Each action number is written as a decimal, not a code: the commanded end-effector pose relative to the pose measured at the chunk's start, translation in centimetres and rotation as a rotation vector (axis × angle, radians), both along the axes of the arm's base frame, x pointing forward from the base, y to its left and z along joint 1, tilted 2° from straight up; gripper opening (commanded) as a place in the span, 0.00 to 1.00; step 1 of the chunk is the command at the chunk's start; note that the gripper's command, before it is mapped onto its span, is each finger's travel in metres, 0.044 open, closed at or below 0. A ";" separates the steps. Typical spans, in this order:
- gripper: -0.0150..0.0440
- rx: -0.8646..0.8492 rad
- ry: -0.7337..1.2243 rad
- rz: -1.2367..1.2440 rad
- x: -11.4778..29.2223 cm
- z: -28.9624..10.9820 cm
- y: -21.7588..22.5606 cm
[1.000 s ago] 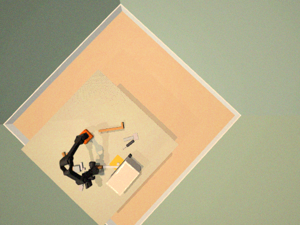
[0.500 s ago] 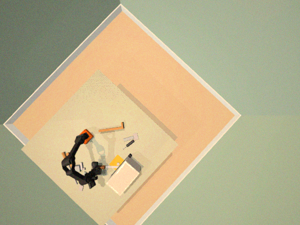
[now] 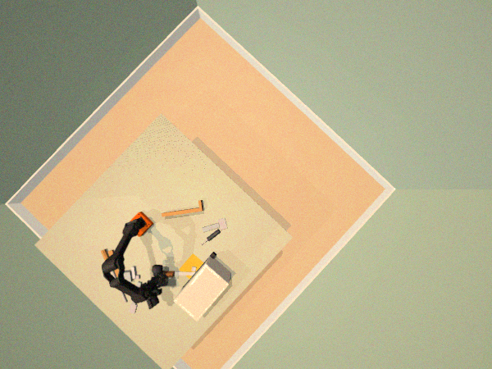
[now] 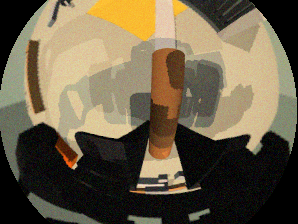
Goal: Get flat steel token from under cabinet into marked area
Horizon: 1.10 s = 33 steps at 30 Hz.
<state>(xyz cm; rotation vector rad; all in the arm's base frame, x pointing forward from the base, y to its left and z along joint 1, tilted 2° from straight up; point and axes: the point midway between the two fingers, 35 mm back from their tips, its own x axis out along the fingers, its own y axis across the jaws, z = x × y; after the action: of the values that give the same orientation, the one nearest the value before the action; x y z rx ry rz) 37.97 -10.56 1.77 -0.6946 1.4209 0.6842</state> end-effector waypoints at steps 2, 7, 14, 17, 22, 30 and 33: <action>0.25 0.007 0.004 -0.001 -0.5 -0.1 0.6; 0.25 0.007 0.005 -0.001 -0.9 -0.1 0.9; 0.25 0.008 0.005 -0.001 -1.4 -0.2 1.3; 0.25 0.008 0.005 -0.001 -1.6 -0.2 1.3; 0.25 0.007 0.006 -0.001 -1.9 -0.2 0.7; 0.25 0.006 0.007 -0.001 -2.8 -0.2 -0.5; 0.25 0.005 0.007 -0.001 -3.1 -0.3 -1.0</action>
<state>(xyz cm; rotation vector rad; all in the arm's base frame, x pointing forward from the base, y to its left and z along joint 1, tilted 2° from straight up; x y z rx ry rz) 35.35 -11.05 1.62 -0.6884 1.4253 0.6850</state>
